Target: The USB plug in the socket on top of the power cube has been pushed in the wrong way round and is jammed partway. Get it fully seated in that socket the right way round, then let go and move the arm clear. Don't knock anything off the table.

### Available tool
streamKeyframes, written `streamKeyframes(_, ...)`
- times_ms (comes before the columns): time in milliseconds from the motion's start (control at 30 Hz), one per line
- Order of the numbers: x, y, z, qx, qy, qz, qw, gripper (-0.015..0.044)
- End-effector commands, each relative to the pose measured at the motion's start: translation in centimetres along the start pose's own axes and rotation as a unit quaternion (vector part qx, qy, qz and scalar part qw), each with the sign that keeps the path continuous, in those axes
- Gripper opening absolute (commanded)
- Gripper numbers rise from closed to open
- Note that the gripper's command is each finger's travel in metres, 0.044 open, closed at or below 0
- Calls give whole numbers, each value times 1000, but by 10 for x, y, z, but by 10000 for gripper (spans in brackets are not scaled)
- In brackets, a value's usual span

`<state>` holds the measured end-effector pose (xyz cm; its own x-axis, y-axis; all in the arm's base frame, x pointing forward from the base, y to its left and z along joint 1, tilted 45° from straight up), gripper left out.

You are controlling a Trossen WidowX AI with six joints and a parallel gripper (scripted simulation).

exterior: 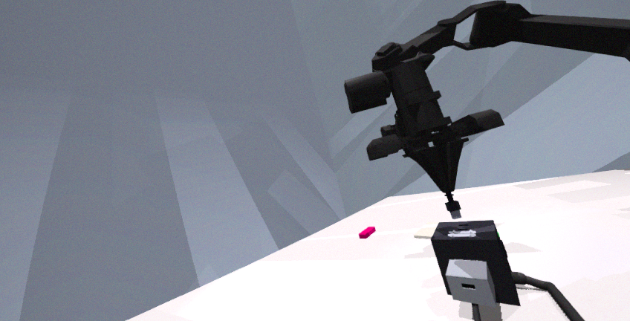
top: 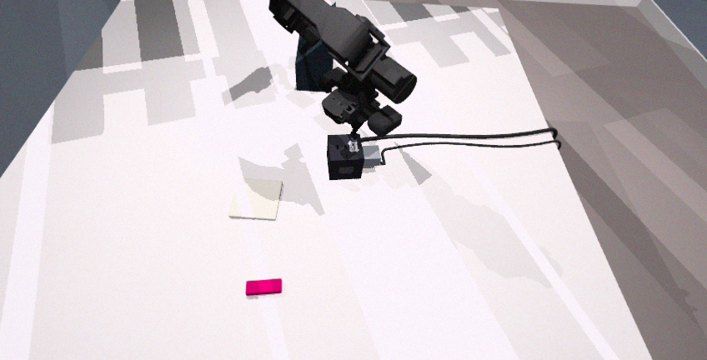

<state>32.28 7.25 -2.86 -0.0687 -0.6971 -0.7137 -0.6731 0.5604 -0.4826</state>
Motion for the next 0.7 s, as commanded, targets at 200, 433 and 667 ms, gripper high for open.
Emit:
streamKeyframes(200,0,0,0,-124,0,0,992,0)
streamKeyframes(433,0,0,0,-214,0,0,977,0)
streamKeyframes(667,0,0,0,-303,0,0,953,0)
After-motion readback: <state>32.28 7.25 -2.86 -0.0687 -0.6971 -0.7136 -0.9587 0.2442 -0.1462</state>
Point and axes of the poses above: the point midway between the two fingers, 35 mm back from their tips, its own x axis out along the fingers, its own z axis across the jaws, y = z × x, the point moved 3 cm from there along -x, back along the fingers, and after that the axes turned 5 degrees about -x, right-handed, at the moved point
